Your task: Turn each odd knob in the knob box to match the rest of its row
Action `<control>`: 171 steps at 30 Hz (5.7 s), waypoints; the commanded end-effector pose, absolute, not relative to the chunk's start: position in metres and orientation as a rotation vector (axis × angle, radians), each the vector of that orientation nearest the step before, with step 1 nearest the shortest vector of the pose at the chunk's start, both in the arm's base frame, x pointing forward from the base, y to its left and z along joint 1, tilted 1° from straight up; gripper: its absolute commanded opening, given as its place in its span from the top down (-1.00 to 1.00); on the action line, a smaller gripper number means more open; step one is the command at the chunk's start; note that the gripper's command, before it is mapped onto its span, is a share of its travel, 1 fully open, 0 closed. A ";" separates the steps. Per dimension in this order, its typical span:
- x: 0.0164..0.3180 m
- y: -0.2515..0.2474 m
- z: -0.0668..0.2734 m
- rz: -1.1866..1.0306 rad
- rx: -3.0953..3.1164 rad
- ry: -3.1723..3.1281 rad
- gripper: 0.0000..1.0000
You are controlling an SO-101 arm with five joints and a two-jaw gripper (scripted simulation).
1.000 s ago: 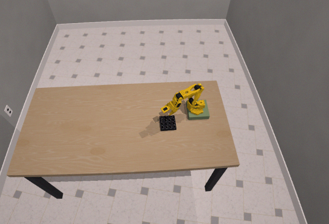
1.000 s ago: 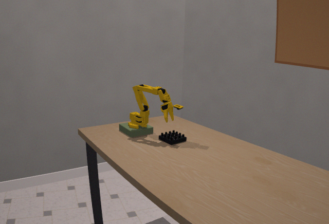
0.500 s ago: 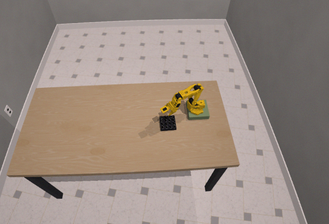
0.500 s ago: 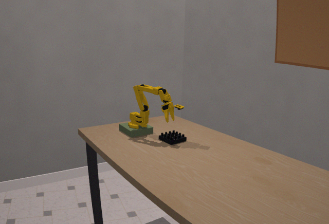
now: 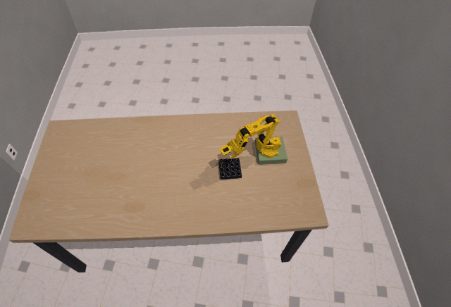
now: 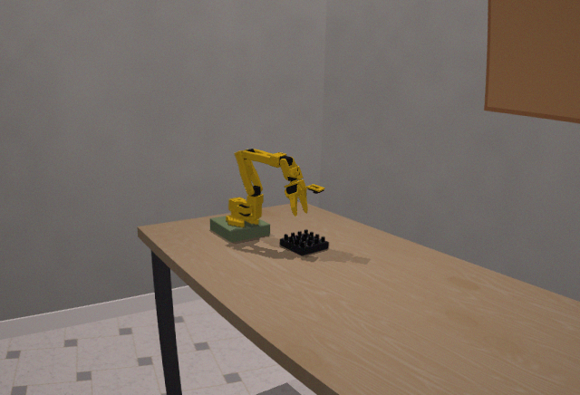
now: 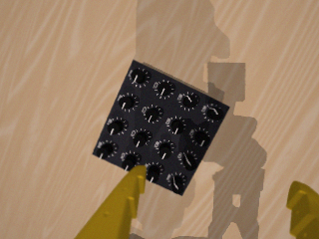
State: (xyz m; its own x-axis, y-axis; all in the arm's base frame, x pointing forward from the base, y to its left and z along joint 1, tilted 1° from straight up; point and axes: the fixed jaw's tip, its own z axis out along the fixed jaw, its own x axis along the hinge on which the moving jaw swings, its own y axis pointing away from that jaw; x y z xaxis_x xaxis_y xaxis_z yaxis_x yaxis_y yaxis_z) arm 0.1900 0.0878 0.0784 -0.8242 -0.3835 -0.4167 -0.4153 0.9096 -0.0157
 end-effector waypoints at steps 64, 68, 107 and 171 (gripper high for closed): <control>0.196 0.092 0.083 0.117 -0.574 2.631 0.20; 0.196 0.092 0.083 0.117 -0.574 2.631 0.20; 0.181 0.084 0.061 0.074 -0.611 2.796 0.20; 0.170 0.044 0.032 0.009 0.831 3.018 0.80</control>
State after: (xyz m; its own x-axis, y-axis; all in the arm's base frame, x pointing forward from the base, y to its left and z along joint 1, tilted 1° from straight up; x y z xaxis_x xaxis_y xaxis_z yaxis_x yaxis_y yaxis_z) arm 0.1743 0.0473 0.0365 -0.8825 0.4688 -0.0369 0.4679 0.8832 0.0311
